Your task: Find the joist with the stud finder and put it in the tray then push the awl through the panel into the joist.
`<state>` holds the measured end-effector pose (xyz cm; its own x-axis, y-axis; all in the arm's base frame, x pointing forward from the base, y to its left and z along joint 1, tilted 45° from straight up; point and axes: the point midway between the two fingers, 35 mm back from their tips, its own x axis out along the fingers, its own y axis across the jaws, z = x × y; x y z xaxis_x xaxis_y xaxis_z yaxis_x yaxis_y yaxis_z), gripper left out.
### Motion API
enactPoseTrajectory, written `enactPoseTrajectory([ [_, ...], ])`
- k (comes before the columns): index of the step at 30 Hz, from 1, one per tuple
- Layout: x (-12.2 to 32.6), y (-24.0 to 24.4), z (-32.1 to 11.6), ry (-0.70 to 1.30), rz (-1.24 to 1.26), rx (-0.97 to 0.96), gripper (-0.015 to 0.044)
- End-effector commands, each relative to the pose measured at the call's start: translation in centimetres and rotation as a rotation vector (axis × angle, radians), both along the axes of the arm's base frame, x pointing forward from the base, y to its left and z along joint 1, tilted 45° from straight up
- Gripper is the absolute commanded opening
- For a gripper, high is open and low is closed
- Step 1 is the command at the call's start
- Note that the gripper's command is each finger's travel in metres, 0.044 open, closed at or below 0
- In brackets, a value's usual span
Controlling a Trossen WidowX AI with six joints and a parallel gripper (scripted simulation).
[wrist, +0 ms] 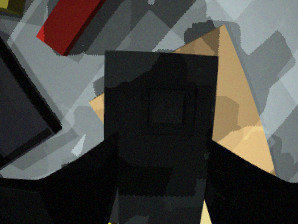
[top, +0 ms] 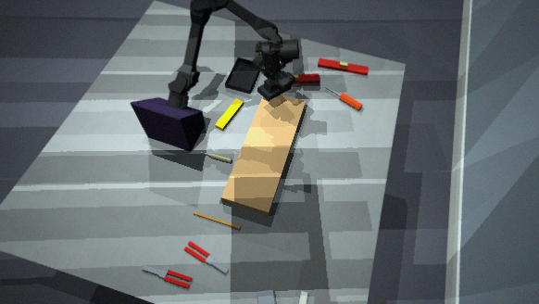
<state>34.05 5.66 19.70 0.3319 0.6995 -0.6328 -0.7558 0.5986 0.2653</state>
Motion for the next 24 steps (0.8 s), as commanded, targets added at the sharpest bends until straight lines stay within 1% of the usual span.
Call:
enactPoseTrajectory([
  [1, -1.3, 1.7, 1.1, -0.046, 0.049, 0.001, 0.0000],
  [13, -6.4, 6.6, 3.9, -0.176, 0.207, 0.010, 0.0000],
  [24, -11.9, 9.9, 5.7, -0.294, 0.353, 0.035, 0.0000],
])
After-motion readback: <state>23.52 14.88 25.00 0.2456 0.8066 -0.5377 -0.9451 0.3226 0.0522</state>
